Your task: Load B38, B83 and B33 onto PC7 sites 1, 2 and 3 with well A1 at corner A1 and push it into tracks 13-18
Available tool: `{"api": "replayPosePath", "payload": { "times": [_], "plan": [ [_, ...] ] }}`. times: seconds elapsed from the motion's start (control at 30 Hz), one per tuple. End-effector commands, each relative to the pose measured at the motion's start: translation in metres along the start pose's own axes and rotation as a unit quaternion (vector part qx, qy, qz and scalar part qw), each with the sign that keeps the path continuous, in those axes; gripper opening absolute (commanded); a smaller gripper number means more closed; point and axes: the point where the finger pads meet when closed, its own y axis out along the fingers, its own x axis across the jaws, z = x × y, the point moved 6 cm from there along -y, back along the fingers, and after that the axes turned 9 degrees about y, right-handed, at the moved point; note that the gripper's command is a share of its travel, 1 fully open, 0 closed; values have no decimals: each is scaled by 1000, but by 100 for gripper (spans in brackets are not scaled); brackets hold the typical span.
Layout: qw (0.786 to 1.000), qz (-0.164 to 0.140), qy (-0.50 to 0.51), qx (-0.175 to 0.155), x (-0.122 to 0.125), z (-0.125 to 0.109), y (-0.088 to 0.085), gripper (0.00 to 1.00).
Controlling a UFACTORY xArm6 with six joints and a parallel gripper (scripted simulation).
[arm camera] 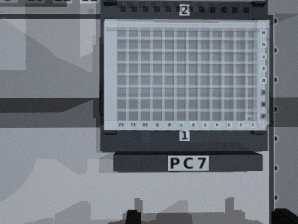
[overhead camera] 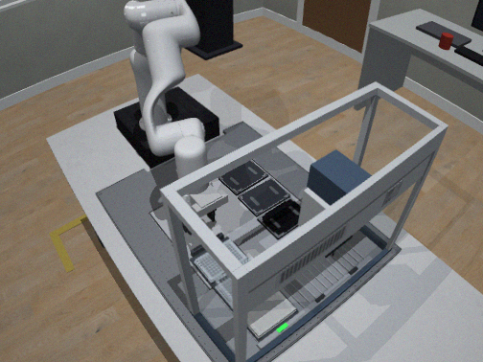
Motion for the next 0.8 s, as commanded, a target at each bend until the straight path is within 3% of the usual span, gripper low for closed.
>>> {"api": "replayPosePath", "payload": {
  "times": [0.0,0.77],
  "plan": [
    [1000,0,0,3,0,2,-9,82],
    [1000,0,0,3,0,1,-41,82]
  ]
}}
